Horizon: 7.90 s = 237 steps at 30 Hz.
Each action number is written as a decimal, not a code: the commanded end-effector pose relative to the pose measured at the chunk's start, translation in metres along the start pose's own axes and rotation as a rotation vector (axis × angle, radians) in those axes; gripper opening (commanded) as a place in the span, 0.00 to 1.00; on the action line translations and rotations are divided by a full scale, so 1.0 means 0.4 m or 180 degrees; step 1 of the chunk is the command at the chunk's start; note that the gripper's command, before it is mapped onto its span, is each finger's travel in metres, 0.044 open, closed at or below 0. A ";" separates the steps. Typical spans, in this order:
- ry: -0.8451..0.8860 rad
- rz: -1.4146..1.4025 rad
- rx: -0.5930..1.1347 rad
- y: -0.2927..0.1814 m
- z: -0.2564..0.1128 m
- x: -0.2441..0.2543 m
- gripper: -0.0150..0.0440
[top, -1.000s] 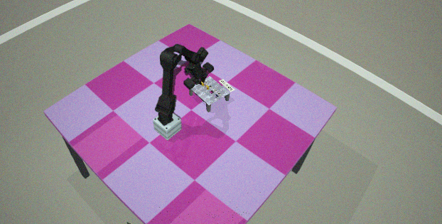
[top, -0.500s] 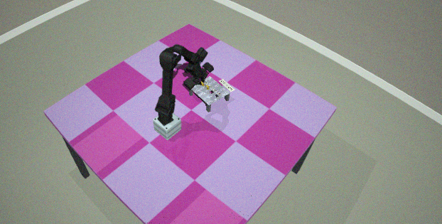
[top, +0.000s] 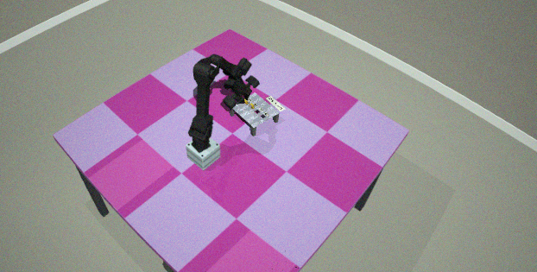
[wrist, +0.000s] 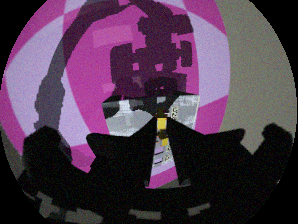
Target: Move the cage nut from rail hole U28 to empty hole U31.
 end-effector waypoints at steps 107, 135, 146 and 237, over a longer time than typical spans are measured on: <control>-0.0442 0.0011 0.0045 0.002 0.000 0.032 0.32; -0.0385 0.0012 0.0042 0.001 0.000 0.022 0.32; -0.0358 0.0012 0.0040 0.001 -0.001 0.018 0.32; -0.0138 0.0013 0.0026 0.002 -0.004 -0.009 0.32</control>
Point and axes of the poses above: the point midway between the two fingers, 35 mm back from their tips, its own z axis out along the fingers, its own x axis across the jaws, y = z × x, the point moved 6 cm from there along -z, back along the fingers, and after that the axes turned 4 degrees about -z, right-handed, at the moved point
